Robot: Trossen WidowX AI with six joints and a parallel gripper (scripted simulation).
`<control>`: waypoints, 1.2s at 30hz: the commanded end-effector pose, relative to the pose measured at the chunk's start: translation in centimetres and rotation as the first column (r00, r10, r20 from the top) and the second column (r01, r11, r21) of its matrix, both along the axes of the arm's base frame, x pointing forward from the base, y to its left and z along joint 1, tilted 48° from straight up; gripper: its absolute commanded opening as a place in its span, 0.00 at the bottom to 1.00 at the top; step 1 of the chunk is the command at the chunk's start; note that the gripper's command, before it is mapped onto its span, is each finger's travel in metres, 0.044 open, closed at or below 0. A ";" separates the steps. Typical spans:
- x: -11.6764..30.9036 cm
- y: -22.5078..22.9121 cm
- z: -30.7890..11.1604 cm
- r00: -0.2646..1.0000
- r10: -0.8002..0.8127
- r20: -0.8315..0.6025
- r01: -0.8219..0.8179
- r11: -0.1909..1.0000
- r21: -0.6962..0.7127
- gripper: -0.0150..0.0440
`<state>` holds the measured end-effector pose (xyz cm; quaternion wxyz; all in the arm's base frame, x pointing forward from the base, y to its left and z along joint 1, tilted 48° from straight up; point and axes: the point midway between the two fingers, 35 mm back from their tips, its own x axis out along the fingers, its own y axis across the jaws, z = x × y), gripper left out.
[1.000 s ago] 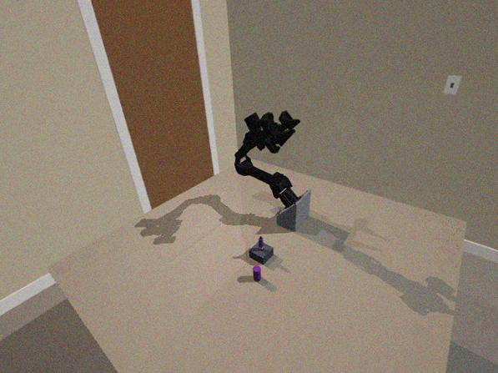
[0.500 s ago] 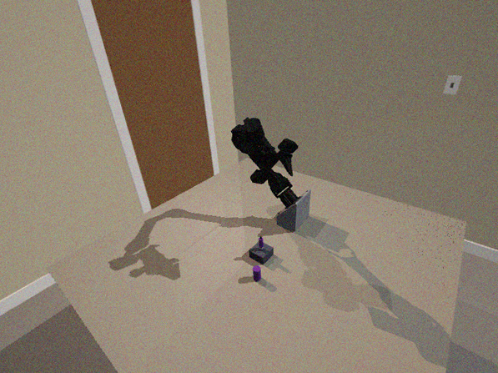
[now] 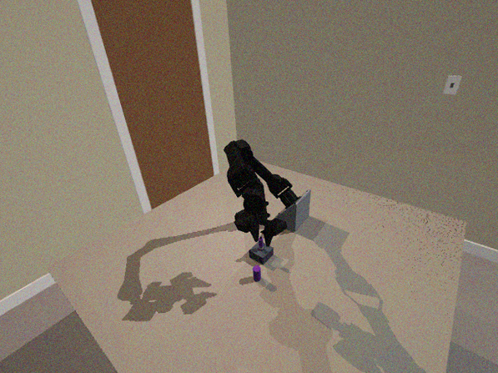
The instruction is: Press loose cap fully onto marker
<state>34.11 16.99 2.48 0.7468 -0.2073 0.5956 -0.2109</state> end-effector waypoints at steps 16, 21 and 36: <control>2.5 -7.5 -4.8 0.994 -0.103 -0.028 0.095 0.974 -0.203 0.67; 2.6 -8.4 -5.9 0.994 -0.103 -0.028 0.095 0.974 -0.204 0.67; 3.0 -9.8 -7.3 0.994 -0.103 -0.028 0.095 0.974 -0.203 0.67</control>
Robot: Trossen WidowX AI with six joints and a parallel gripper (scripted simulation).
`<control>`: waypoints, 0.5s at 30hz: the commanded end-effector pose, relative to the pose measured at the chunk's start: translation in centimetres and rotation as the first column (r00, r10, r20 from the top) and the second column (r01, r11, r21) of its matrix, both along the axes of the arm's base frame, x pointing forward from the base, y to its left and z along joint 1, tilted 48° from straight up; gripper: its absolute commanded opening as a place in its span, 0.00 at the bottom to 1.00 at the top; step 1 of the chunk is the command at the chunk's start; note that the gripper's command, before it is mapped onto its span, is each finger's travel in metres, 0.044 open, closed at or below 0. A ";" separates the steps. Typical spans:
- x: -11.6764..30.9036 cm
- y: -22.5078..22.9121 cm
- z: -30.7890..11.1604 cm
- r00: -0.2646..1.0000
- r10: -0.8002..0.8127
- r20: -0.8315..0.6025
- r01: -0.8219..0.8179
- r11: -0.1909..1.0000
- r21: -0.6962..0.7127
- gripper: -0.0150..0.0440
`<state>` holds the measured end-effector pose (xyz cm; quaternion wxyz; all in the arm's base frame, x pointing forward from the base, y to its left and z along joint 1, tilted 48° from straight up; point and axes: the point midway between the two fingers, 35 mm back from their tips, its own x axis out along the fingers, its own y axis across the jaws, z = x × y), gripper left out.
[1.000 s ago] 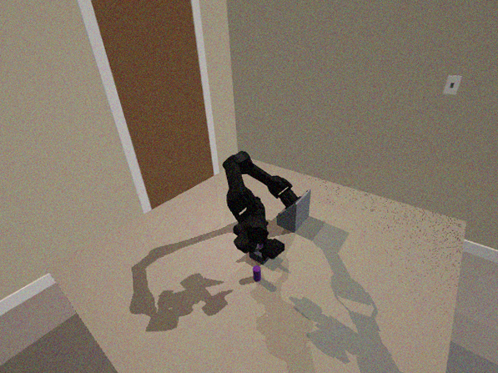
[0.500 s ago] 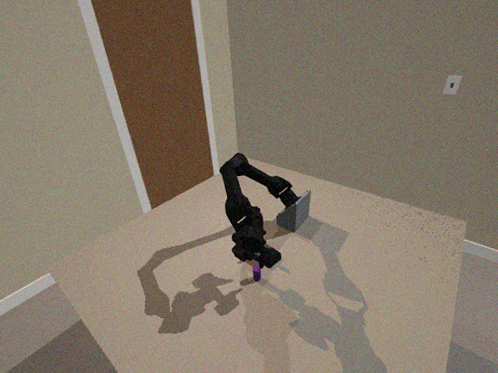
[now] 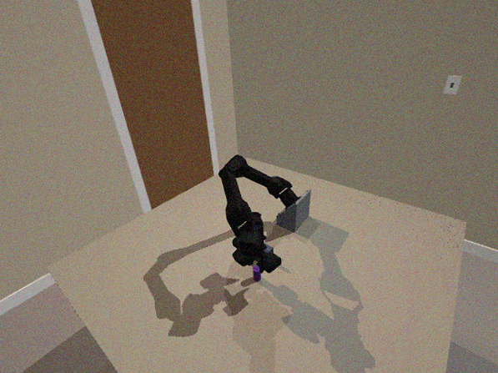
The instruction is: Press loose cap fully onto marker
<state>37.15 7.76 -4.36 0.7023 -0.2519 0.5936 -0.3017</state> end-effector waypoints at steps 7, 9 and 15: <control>0.1 -1.4 -1.2 1.000 0.000 -0.008 0.000 1.000 -0.009 0.67; 0.1 -1.7 -1.4 1.000 0.000 -0.007 0.000 1.000 -0.009 0.67; 0.2 -2.4 -2.0 1.000 0.000 -0.007 0.000 1.000 -0.010 0.67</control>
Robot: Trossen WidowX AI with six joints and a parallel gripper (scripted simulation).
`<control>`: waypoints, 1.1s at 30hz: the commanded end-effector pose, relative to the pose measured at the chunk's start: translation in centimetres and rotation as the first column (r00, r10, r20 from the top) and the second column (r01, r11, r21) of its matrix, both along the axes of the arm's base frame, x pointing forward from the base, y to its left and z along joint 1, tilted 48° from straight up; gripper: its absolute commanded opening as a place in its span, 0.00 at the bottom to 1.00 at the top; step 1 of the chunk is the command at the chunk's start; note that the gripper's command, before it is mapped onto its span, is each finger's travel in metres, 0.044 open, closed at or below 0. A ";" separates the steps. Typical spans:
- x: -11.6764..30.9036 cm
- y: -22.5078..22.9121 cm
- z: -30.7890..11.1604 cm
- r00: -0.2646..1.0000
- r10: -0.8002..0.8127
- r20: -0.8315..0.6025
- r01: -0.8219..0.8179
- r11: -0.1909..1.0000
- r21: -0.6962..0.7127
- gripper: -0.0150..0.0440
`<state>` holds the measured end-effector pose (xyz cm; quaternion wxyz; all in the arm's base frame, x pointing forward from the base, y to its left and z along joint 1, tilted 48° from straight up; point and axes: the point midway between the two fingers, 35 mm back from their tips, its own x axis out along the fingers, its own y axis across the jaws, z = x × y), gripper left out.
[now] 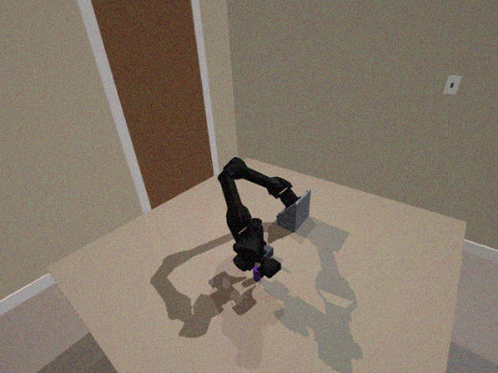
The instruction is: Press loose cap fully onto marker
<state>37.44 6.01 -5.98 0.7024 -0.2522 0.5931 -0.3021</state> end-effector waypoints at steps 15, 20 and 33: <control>-0.1 -1.2 -1.0 1.000 0.000 -0.008 0.000 1.000 -0.009 0.46; -0.1 -1.2 -1.0 1.000 0.000 -0.008 0.000 1.000 -0.009 0.40; -0.2 0.7 0.4 1.000 0.026 -0.010 -0.026 1.000 -0.010 0.25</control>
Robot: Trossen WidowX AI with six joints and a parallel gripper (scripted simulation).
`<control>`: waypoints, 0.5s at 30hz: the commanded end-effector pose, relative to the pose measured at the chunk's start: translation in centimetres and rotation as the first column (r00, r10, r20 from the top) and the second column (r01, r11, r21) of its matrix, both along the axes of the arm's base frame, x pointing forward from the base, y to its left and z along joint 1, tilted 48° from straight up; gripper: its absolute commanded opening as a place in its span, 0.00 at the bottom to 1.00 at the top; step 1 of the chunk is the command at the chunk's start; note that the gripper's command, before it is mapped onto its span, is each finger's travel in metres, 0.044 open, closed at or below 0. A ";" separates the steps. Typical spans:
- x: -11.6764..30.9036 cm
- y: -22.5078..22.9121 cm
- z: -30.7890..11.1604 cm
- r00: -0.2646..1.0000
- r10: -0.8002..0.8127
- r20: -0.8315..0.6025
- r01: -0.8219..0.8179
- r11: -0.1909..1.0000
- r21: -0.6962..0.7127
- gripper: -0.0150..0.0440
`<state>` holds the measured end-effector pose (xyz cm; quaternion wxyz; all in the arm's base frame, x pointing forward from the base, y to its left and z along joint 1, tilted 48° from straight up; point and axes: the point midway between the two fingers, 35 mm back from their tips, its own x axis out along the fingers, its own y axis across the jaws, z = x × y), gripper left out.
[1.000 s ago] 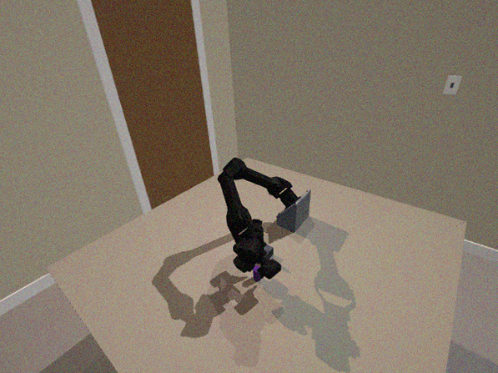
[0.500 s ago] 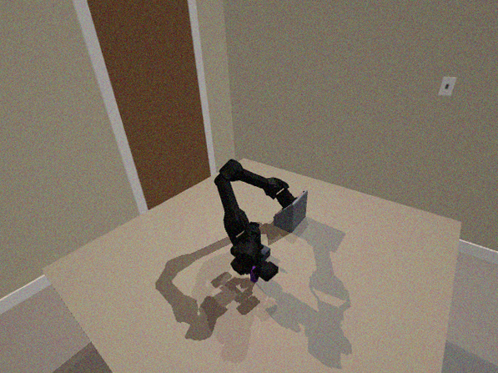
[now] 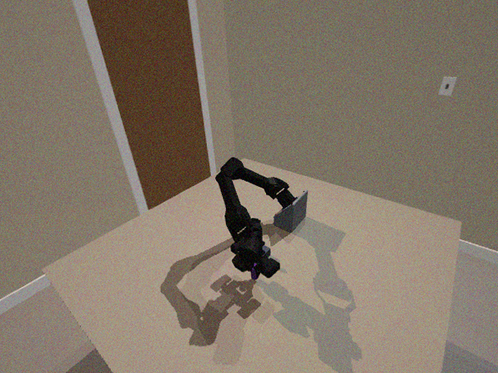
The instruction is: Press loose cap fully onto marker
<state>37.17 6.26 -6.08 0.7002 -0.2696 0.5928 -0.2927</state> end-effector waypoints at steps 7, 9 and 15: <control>-0.1 1.8 1.8 1.000 -0.020 0.008 0.020 1.000 0.007 0.25; -0.2 2.2 2.2 1.000 -0.024 0.008 0.024 1.000 0.008 0.25; -0.5 3.1 3.2 0.999 -0.033 0.009 0.033 0.999 0.008 0.25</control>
